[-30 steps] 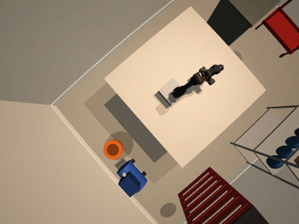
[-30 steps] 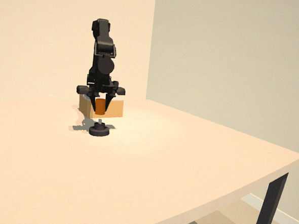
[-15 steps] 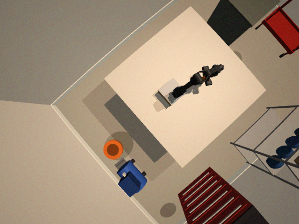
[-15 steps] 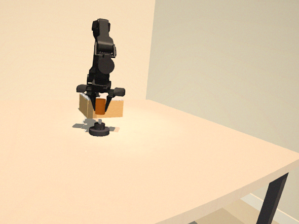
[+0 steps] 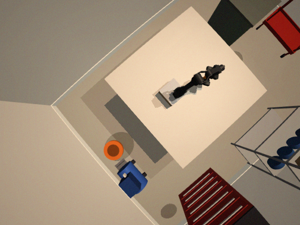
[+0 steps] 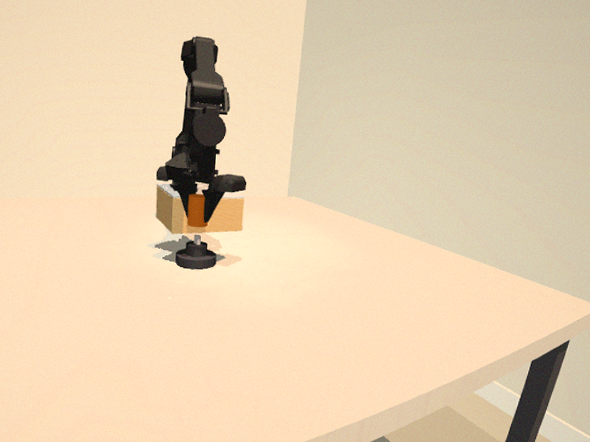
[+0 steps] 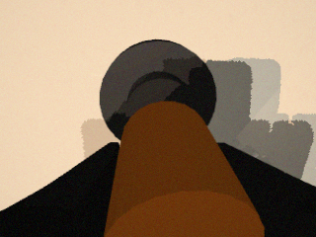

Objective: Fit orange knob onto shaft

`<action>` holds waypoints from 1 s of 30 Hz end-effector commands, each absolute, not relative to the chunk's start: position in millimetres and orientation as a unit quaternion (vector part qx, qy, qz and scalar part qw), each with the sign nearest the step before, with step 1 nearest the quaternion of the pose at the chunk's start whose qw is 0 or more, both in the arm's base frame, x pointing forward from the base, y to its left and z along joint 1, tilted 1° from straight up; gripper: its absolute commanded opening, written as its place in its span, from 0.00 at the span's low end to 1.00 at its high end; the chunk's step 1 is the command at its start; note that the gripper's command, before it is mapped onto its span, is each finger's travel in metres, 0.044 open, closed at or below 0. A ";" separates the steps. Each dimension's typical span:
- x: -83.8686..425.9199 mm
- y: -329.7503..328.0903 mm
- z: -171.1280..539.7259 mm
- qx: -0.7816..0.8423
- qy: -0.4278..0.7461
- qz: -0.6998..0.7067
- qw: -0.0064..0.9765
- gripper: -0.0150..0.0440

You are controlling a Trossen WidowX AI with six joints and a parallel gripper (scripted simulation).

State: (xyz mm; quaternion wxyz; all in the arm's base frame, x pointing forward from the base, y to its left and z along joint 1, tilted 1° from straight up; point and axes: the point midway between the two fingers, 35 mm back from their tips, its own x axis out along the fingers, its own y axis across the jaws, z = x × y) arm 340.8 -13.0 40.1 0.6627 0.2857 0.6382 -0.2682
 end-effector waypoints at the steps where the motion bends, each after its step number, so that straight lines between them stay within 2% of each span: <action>1: 341.8 -12.8 41.9 0.321 0.622 -0.299 0.648 0.25; 20: 338.6 -12.2 41.7 0.481 0.521 -0.453 0.540 0.25; 30: 341.1 -12.2 22.9 0.486 0.517 -0.458 0.536 0.25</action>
